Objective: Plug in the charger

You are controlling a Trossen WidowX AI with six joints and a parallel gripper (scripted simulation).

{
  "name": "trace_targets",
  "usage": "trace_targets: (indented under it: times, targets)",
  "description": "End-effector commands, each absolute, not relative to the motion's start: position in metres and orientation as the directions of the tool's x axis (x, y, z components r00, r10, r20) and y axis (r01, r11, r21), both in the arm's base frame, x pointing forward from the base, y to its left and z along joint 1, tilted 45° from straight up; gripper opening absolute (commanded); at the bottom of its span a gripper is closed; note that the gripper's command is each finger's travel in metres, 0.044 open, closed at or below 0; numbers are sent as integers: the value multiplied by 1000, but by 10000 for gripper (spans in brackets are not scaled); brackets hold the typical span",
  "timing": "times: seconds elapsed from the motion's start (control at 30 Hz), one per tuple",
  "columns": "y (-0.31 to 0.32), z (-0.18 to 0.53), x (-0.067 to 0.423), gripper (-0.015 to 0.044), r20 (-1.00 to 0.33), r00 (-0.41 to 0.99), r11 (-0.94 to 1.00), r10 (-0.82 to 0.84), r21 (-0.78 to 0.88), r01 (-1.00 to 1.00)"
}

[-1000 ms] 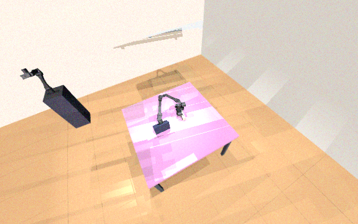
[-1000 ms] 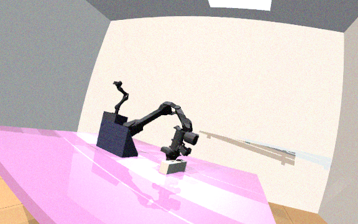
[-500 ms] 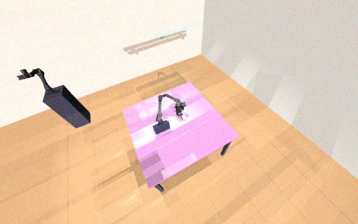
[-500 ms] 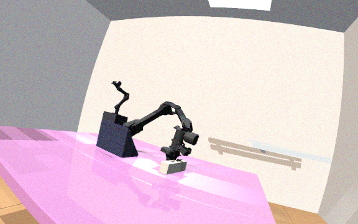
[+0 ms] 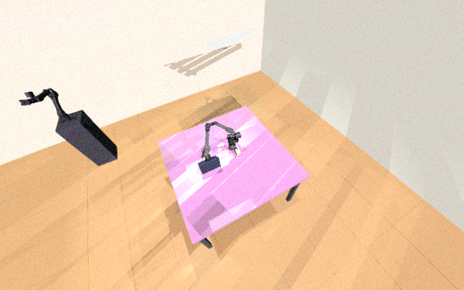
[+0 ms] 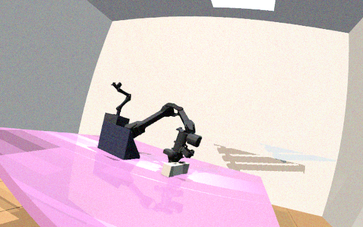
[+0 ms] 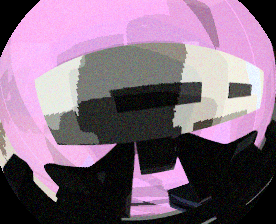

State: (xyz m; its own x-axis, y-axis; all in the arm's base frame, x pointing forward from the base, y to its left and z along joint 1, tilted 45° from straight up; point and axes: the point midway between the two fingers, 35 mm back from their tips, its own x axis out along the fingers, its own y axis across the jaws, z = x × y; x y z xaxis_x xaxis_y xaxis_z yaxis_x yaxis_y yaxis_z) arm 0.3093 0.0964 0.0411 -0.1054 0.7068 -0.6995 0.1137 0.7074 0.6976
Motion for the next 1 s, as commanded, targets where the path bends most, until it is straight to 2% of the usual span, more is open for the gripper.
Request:
trace_targets:
  times: [0.0,0.2,0.97]
  targets:
    - [96,41,310,289,-700,-104,708,707,698,113]
    - [96,41,310,440,-700,-104,708,707,698,113]
    - [97,41,304,440,-701,-92,707,707,700,104]
